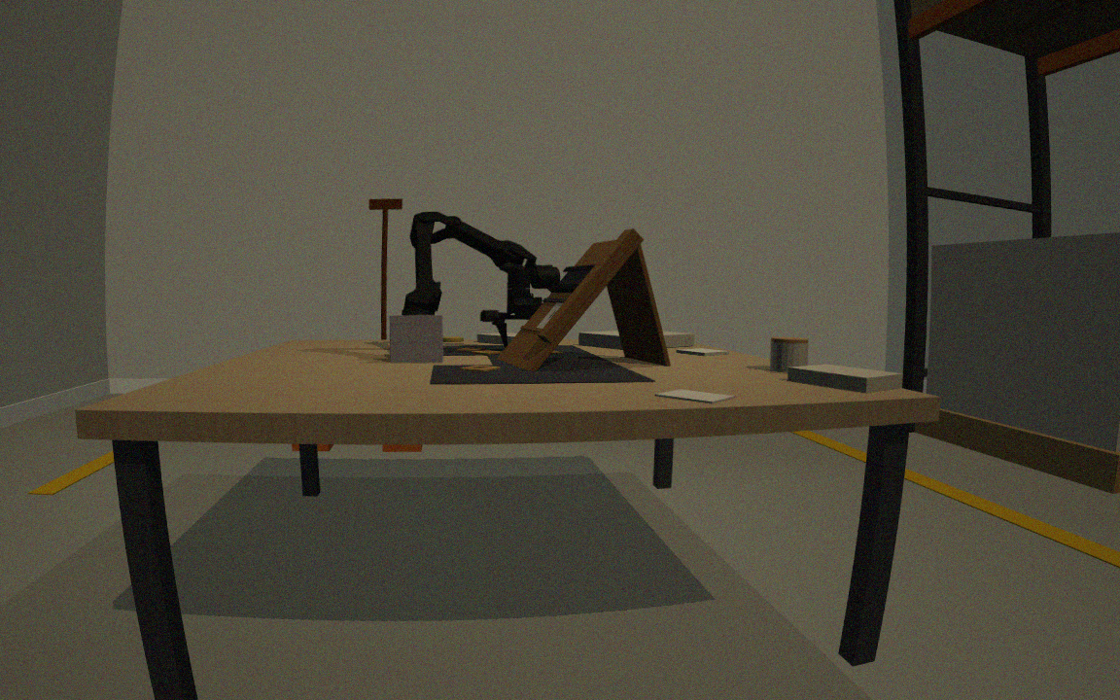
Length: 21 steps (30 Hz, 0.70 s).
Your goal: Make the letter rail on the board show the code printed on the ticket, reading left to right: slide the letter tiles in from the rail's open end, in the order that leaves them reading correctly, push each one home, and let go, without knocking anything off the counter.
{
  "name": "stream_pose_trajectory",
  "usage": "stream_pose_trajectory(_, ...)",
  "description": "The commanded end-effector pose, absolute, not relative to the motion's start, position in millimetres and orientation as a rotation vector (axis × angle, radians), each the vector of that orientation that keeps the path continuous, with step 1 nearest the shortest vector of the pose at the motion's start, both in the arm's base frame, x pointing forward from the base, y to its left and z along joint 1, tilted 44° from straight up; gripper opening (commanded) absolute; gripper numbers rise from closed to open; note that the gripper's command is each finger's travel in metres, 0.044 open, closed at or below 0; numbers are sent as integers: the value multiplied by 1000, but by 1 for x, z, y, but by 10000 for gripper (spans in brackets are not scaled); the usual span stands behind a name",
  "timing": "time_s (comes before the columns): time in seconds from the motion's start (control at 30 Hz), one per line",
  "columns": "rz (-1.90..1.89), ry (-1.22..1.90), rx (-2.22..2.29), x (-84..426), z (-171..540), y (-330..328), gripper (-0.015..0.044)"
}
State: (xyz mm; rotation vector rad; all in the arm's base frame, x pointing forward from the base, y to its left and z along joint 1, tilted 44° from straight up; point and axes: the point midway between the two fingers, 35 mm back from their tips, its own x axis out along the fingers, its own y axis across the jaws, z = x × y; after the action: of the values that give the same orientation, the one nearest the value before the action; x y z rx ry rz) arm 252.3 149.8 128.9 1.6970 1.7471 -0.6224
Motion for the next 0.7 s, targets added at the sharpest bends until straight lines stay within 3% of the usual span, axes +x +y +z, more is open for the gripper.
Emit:
stream_pose_trajectory(0.0,-618,1742,1694,252,131,148,24)
stream_pose_trajectory(0.03,-618,1742,1694,252,132,147,0)
stream_pose_trajectory(0.67,-619,1741,1694,250,138,139,0)
